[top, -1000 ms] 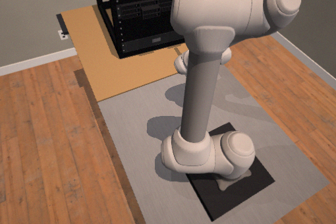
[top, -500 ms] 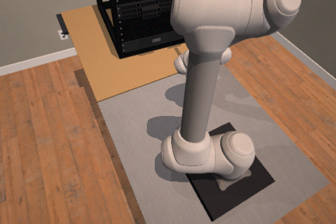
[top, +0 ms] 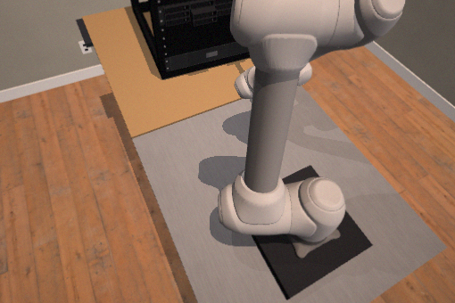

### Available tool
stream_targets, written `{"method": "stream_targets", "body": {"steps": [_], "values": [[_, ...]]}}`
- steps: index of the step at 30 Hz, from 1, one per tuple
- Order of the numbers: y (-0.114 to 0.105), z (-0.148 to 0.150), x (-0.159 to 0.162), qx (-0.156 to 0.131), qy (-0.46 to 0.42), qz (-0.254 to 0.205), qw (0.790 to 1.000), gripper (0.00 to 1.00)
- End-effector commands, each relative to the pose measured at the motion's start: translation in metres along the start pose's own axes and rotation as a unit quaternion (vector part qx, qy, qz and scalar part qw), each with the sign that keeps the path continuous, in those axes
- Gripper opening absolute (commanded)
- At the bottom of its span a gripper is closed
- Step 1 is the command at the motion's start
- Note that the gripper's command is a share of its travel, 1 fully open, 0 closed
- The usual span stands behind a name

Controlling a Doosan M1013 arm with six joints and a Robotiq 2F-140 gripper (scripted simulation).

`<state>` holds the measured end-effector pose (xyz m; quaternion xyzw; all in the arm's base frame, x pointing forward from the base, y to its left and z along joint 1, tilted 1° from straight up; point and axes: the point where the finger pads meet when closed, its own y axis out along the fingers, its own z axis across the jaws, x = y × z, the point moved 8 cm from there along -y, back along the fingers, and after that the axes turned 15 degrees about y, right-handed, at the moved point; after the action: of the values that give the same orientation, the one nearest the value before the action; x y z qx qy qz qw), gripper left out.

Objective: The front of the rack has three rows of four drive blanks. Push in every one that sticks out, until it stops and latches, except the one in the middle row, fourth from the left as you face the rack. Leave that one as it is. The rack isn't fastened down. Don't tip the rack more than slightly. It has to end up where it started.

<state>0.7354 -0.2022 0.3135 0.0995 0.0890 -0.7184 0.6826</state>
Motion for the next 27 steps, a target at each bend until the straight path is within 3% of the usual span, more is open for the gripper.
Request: {"method": "stream_targets", "body": {"steps": [1,27], "values": [[0.000,0.001,0.000,0.001,0.000,0.000,1.000,0.10],[0.018,0.001,0.000,0.001,0.000,0.000,1.000,0.10]]}}
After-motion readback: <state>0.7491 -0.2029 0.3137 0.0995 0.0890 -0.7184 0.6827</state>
